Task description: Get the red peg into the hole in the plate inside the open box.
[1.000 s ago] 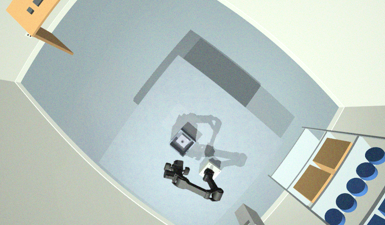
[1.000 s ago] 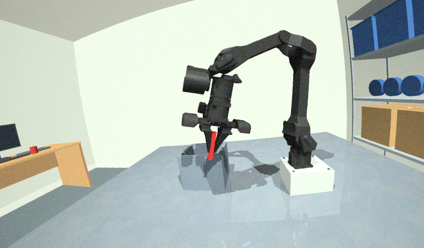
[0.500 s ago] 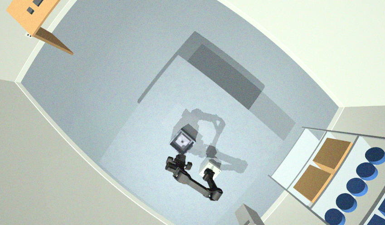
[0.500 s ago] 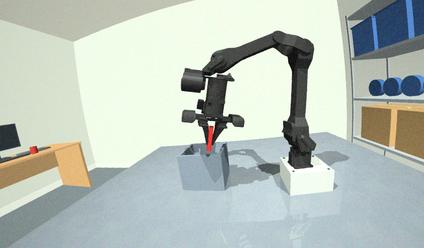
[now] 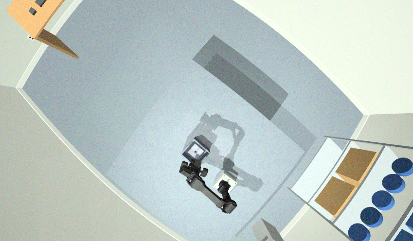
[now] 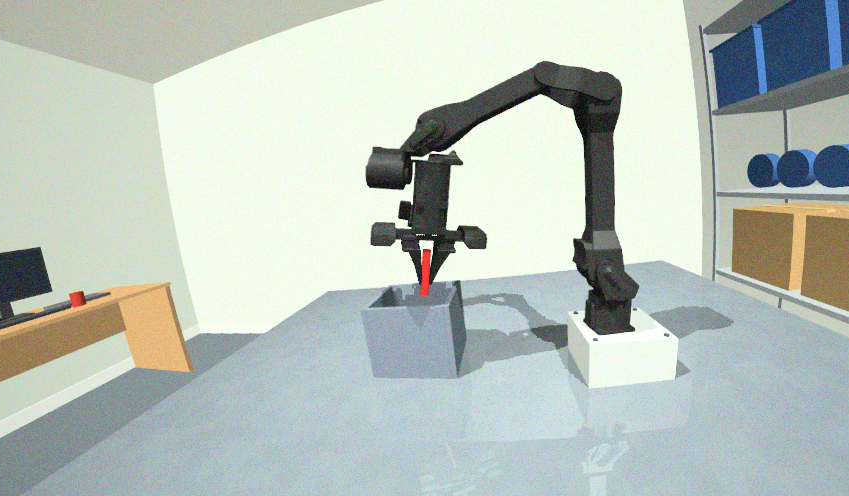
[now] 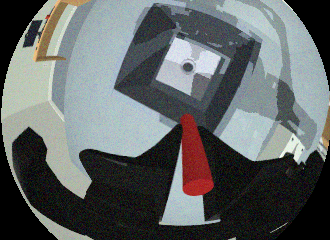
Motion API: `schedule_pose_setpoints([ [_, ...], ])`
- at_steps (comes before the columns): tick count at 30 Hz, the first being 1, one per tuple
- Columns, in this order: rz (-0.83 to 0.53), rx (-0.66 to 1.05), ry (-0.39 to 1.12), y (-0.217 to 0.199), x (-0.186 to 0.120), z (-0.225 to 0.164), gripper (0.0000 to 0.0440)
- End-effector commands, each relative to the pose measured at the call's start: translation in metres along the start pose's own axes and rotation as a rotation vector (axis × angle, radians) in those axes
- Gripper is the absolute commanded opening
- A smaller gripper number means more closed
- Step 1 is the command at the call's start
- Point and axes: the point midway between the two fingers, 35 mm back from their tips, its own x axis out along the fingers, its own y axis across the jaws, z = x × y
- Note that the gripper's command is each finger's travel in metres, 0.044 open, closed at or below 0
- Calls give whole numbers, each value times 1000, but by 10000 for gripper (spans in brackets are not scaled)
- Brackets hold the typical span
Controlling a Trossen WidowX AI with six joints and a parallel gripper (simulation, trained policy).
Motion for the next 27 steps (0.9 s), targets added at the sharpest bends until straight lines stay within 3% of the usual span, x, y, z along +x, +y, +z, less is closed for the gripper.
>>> schedule_pose_setpoints([
  [1, -6, -1, 5, 1, 4, 8, 0],
  [27, -36, 1, 33, -1, 62, 48, 1],
])
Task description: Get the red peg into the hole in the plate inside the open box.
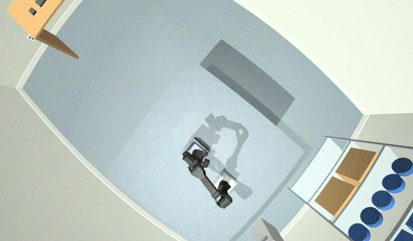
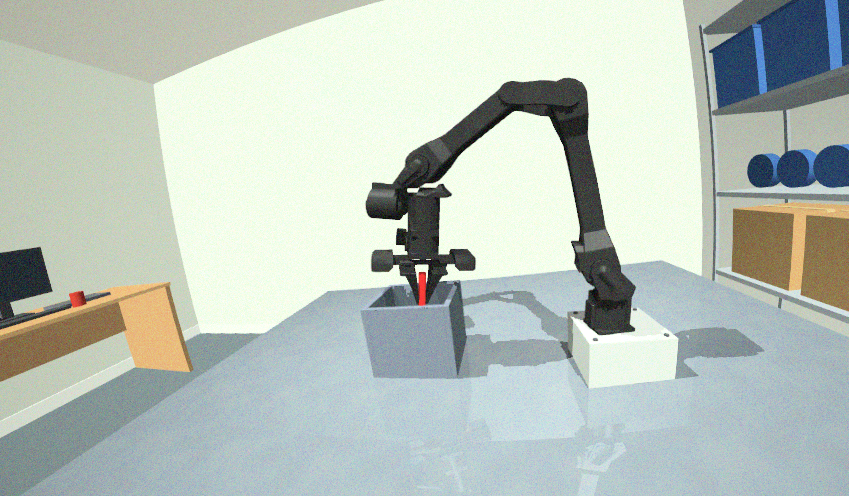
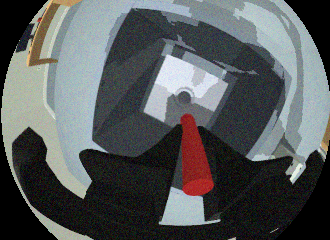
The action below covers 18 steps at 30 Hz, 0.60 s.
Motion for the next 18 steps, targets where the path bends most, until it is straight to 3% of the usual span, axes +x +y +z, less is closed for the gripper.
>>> schedule_pose_setpoints([
  [1, 4, -6, 7, 1, 7, 4, 2],
  [18, -16, -69, 26, 3, 43, 12, 14],
])
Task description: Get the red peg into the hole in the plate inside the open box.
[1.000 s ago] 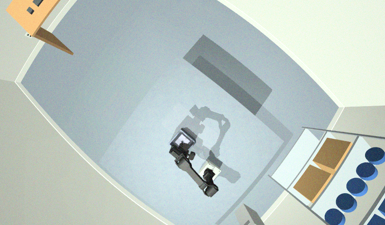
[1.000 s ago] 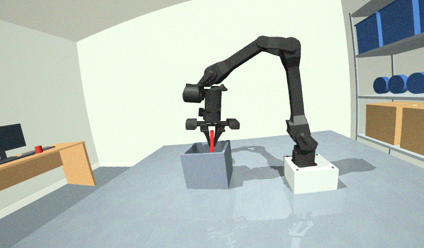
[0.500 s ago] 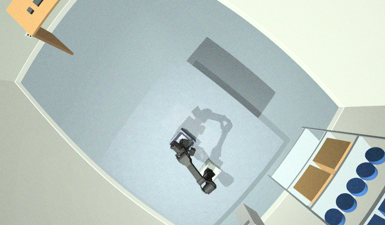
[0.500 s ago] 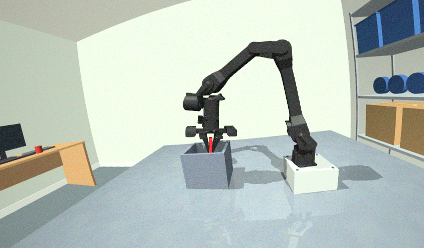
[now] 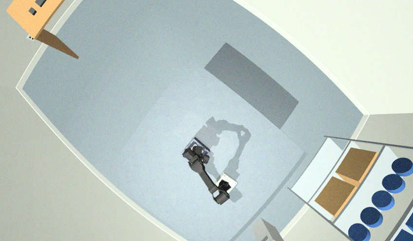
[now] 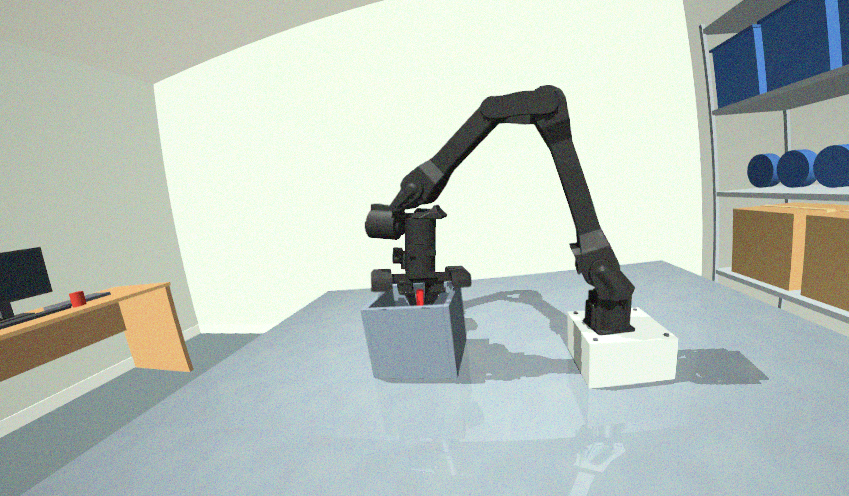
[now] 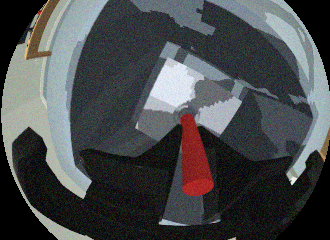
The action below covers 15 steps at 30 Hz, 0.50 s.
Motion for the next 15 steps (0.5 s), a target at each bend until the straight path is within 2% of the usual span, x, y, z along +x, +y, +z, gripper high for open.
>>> schedule_pose_setpoints([
  [1, -7, -16, 2, 1, 5, 2, 29],
  [5, -26, -30, 13, 0, 11, 1, 107],
  [8, -26, -32, 44, 1, 10, -2, 114],
  [12, -4, -24, 82, 5, 4, 1, 161],
  [15, 14, -12, 117, 7, -2, 4, 161],
])
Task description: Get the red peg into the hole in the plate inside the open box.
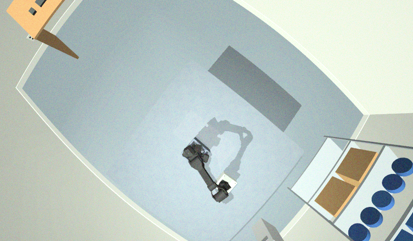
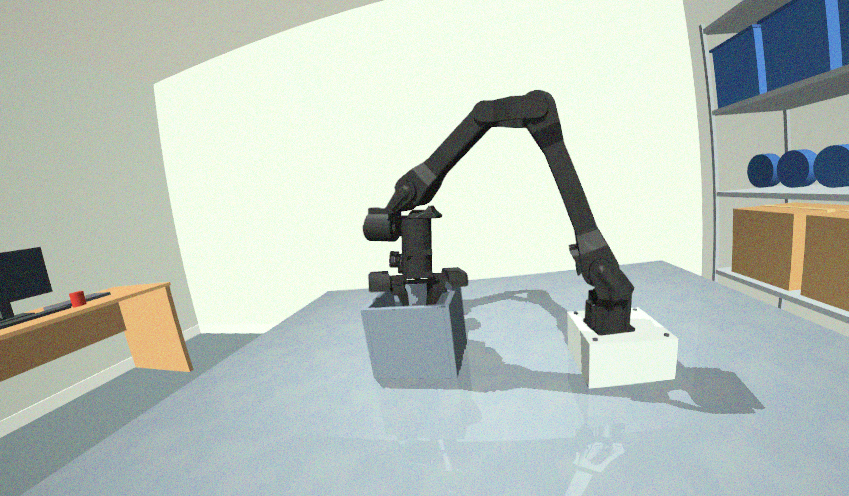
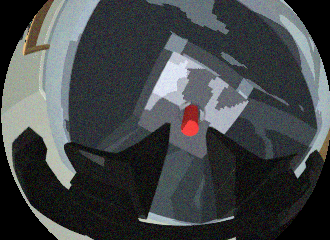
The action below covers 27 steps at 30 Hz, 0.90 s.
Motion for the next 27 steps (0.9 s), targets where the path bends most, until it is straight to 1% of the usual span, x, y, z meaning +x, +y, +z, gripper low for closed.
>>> schedule_pose_setpoints([
  [1, 24, 11, 39, 2, -6, 3, 162],
  [9, 67, 28, 111, 6, -21, 9, 192],
  [13, 97, 37, 132, 9, -30, 13, 198],
  [18, 137, 45, 145, 13, -41, 21, 215],
  [27, 226, 52, 143, 23, -67, 37, 228],
])
